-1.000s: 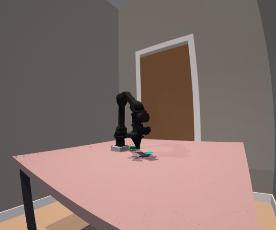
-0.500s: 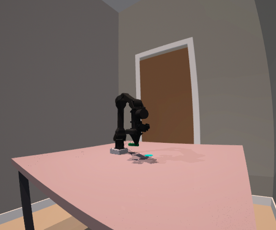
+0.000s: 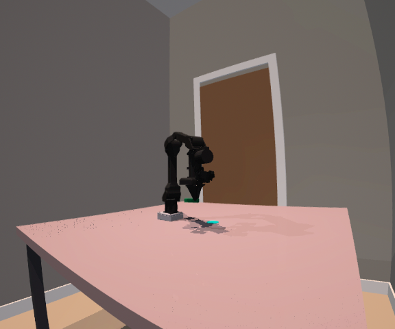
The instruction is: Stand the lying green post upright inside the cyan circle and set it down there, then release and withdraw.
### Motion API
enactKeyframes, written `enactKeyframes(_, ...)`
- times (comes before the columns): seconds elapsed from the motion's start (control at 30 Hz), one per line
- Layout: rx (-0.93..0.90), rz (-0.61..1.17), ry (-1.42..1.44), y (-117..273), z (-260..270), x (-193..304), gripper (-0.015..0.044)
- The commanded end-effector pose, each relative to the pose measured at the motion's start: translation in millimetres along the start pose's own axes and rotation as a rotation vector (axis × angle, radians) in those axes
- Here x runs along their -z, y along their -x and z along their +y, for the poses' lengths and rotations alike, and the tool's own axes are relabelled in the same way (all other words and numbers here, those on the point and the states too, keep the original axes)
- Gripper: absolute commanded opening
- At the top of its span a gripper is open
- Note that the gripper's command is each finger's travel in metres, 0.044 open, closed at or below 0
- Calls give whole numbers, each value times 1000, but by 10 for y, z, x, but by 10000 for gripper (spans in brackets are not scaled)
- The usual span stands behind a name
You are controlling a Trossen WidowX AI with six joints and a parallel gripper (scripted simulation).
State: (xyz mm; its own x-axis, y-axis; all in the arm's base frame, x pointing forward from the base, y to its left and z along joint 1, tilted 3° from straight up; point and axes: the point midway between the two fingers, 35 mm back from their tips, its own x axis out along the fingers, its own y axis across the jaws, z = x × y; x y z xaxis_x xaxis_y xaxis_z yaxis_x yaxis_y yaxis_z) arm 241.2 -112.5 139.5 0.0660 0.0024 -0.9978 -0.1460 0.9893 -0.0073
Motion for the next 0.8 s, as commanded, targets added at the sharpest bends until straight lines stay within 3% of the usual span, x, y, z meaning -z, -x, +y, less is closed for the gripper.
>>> enactKeyframes(0.0,5,-2,-39,34,107,-42,23)
enactKeyframes(0.77,6,-8,-337,132,821,-214,23)
